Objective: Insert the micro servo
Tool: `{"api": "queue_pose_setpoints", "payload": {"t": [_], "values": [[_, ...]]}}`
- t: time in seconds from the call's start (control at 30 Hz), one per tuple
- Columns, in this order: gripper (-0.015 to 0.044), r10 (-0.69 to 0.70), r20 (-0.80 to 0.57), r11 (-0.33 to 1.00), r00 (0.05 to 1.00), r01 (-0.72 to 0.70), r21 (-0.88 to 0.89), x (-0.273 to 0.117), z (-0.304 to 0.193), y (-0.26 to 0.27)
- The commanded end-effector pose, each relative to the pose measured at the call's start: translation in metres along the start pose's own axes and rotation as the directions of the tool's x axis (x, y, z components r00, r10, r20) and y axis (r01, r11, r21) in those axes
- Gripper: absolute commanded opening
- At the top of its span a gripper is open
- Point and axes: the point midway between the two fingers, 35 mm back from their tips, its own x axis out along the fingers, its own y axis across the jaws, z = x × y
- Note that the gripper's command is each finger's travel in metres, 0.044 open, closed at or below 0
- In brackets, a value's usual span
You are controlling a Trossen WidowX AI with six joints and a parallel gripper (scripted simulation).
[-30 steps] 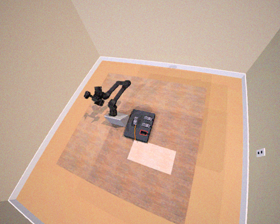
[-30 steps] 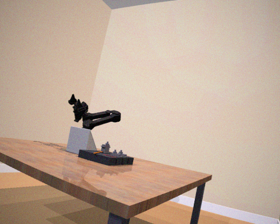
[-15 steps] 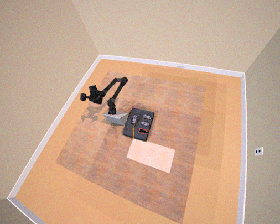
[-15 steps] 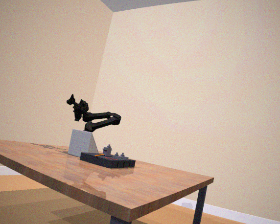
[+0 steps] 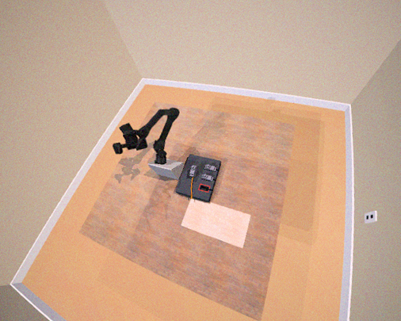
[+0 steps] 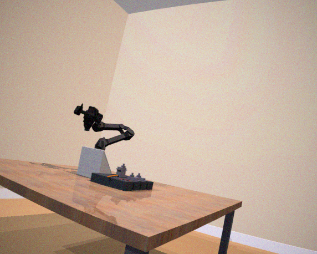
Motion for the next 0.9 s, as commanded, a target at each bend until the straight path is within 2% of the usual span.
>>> {"api": "queue_pose_setpoints", "payload": {"t": [0.0,0.2,0.5,0.87], "values": [[0.0440,0.032,-0.043,0.997,0.999,-0.029,0.071,0.014,-0.003,0.004],[0.0440,0.113,-0.128,0.978,0.985,-0.087,0.189,0.039,-0.014,0.019],[0.0440,0.169,-0.234,0.954,0.957,-0.100,0.281,0.063,-0.030,0.036],[0.0440,0.320,-0.405,0.872,0.856,-0.100,0.478,0.093,-0.059,0.082]]}}
